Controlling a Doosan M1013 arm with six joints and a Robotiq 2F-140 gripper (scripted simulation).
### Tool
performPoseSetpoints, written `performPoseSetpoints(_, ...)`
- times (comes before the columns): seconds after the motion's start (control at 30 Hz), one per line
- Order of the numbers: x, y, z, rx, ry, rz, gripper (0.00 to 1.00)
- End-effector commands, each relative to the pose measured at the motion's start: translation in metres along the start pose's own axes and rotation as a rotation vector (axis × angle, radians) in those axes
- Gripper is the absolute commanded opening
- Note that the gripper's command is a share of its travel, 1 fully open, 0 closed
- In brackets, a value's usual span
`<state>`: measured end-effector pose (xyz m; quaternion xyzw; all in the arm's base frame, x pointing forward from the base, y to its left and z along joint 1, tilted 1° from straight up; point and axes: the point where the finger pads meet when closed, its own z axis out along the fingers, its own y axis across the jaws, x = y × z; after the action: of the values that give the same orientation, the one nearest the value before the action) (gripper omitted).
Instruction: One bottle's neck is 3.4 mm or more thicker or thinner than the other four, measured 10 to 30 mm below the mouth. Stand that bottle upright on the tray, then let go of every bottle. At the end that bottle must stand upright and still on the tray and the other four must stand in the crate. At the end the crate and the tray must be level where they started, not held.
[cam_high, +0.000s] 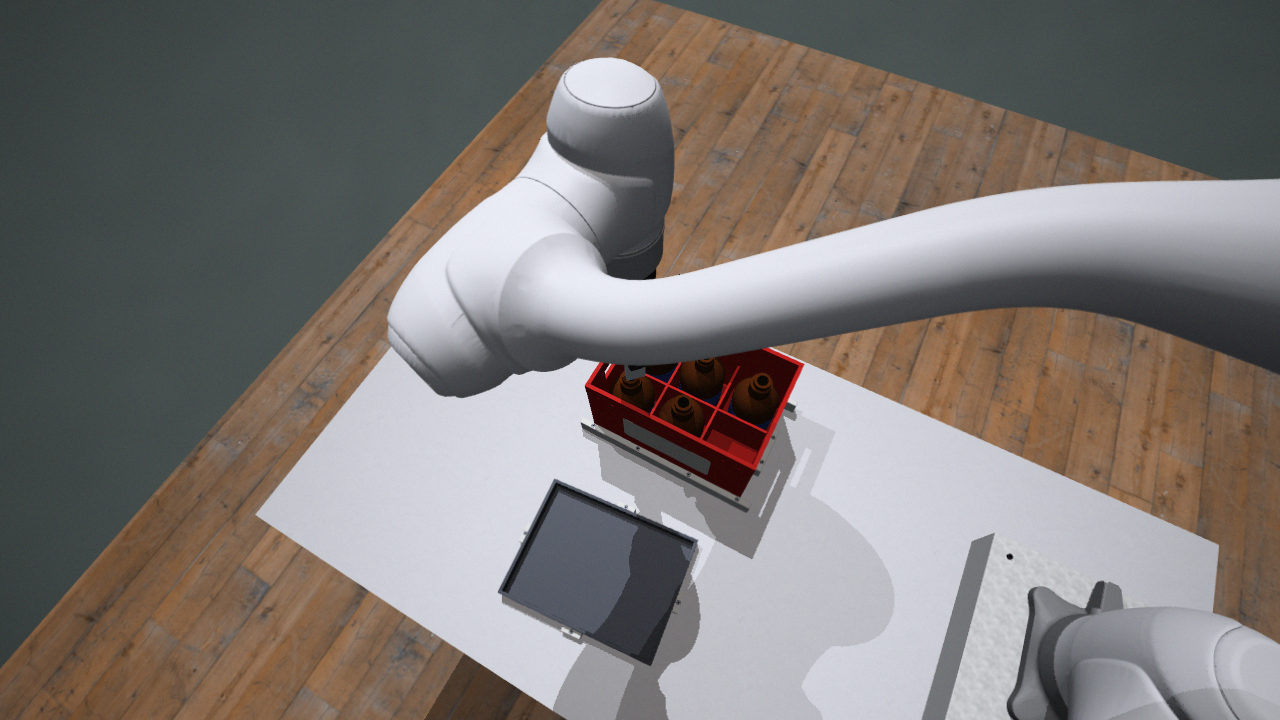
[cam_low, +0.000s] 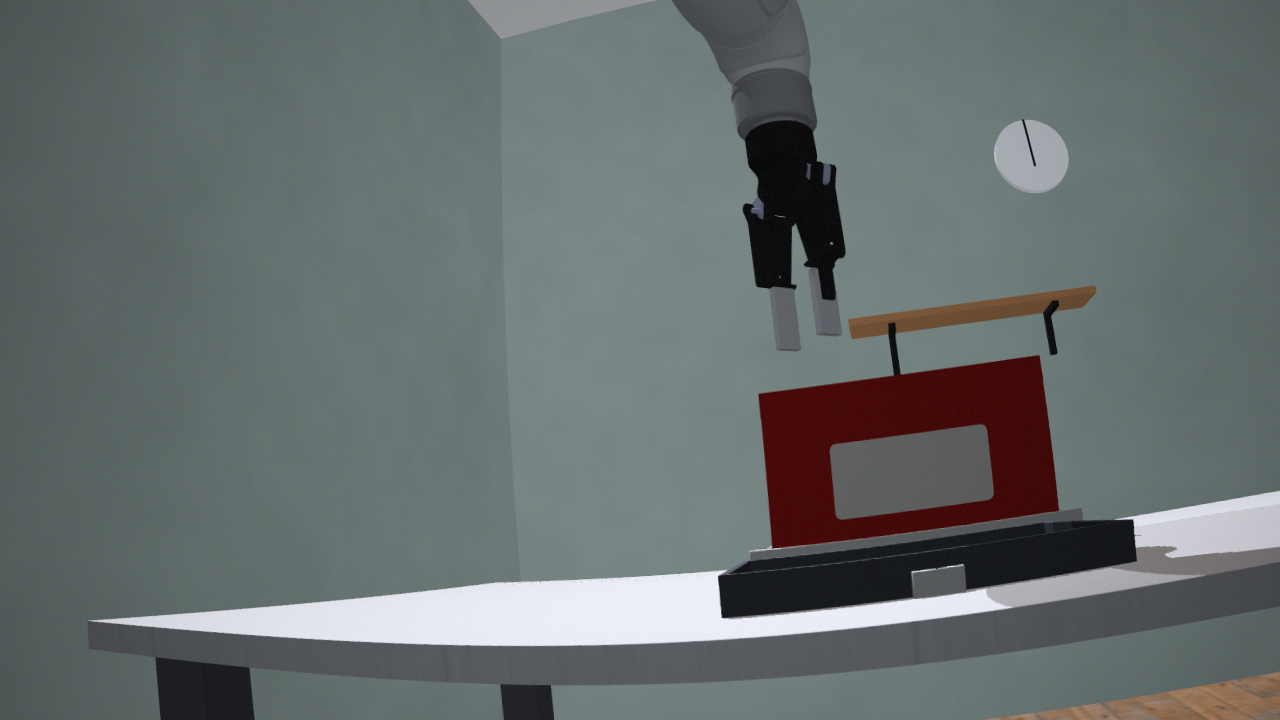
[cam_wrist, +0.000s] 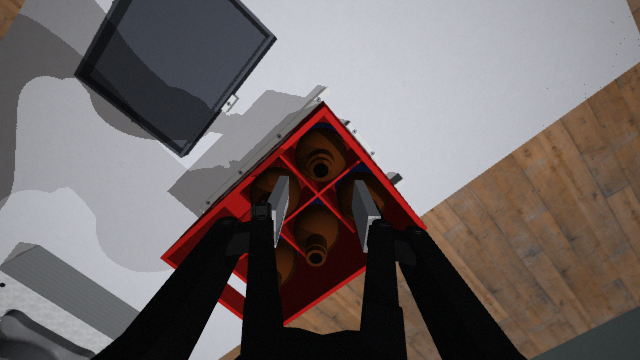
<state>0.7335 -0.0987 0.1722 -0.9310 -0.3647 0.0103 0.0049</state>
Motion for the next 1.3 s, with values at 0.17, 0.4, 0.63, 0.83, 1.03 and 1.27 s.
performPoseSetpoints(0.17,0.0,0.0,0.0,0.0,0.0,0.0,0.38)
performPoseSetpoints(0.4,0.0,0.0,0.0,0.0,0.0,0.0,0.38)
performPoseSetpoints(0.63,0.0,0.0,0.001,0.0,0.0,0.0,0.38)
performPoseSetpoints(0.83,0.0,0.0,0.002,0.0,0.0,0.0,0.38)
performPoseSetpoints(1.03,0.0,0.0,0.007,0.0,0.0,0.0,0.38)
performPoseSetpoints(1.27,0.0,0.0,0.014,0.0,0.0,0.0,0.38)
